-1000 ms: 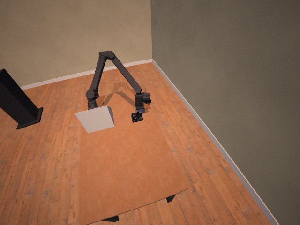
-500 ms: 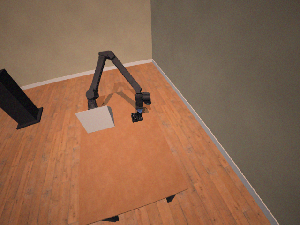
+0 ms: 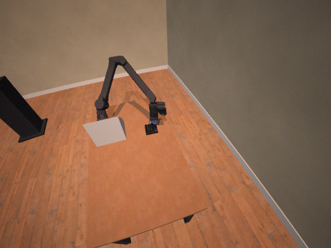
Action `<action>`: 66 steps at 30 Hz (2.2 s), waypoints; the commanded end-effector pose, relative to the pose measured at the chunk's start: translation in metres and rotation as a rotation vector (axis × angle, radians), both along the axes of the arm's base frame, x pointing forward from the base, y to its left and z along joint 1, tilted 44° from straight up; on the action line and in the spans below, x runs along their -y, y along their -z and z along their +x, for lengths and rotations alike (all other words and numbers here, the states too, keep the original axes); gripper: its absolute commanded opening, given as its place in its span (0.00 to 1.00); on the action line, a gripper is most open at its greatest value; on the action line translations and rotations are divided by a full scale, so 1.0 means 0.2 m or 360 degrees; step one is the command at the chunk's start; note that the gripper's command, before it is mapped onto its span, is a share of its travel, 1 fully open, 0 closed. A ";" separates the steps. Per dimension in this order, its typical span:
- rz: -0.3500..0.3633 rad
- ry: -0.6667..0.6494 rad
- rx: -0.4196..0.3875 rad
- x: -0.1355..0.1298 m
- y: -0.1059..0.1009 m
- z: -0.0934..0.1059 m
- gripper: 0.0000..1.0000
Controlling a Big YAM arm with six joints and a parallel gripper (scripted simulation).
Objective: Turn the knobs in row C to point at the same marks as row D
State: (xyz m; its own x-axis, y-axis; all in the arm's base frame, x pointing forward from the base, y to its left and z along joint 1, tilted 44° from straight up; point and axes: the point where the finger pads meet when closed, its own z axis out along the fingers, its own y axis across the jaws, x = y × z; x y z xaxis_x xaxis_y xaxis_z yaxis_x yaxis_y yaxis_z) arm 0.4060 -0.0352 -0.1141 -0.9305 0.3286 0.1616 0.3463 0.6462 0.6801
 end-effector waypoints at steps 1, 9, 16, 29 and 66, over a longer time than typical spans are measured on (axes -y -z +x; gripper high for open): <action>-0.0038 0.0046 0.0065 0.09 -0.07 0.10 0.20; -0.0038 0.0046 0.0065 0.09 -0.07 0.10 0.20; -0.0038 0.0041 0.0066 0.08 -0.06 0.10 0.20; -0.0014 0.0004 0.0013 -0.02 0.03 0.04 0.20; -0.0005 0.0019 0.0004 -0.14 0.16 0.05 0.20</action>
State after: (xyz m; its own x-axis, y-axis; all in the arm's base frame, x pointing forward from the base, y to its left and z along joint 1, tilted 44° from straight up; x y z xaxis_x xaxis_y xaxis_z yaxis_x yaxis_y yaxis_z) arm 0.4145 -0.0079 -0.1408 -0.9337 0.3258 0.1484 0.3357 0.6529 0.6790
